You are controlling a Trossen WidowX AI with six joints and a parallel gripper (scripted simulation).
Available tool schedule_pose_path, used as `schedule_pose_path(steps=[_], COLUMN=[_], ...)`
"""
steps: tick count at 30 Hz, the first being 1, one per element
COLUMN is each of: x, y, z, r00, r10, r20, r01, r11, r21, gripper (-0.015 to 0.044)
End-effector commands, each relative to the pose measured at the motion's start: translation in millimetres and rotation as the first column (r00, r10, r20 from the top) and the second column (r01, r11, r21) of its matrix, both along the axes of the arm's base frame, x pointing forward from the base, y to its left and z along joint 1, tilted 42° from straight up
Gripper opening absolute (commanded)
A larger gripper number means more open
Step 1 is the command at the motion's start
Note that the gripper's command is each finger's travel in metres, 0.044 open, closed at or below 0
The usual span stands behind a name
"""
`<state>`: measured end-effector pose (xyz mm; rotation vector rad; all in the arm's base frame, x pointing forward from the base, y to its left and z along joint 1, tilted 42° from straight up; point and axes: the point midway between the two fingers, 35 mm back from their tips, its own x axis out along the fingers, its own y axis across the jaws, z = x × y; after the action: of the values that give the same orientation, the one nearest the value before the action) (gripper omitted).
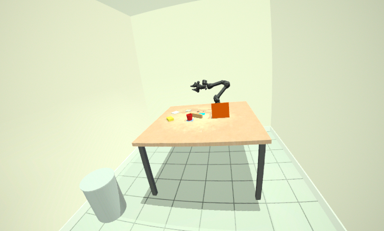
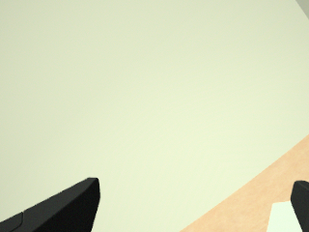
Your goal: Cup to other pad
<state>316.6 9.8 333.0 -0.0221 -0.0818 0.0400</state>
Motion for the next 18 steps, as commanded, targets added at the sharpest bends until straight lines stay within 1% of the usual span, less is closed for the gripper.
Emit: schedule_pose_path(steps=[1, 3, 5, 8, 10, 12, 14, 18], x=[2, 15, 34, 55, 66, 72, 75, 71], y=[1, 5, 14, 28, 39, 47, 55, 70], z=[-2, -18, -44, -85, -114, -145, -175, -234], r00=[1.000, 0.996, 0.975, 0.917, 0.862, 0.791, 0.709, 0.528], r10=[0.001, 0.006, 0.014, 0.018, 0.015, -0.003, -0.029, -0.110], r20=[-0.011, -0.094, -0.220, -0.398, -0.506, -0.612, -0.705, -0.842], r01=[-0.001, 0.002, 0.032, 0.127, 0.215, 0.336, 0.463, 0.697], r11=[1.000, 0.996, 0.978, 0.933, 0.894, 0.838, 0.773, 0.622], r21=[0.010, 0.092, 0.205, 0.336, 0.392, 0.430, 0.434, 0.357], gripper=[0.0374, 0.0321, 0.0269, 0.0190, 0.0148, 0.0148, 0.0148, 0.0148])
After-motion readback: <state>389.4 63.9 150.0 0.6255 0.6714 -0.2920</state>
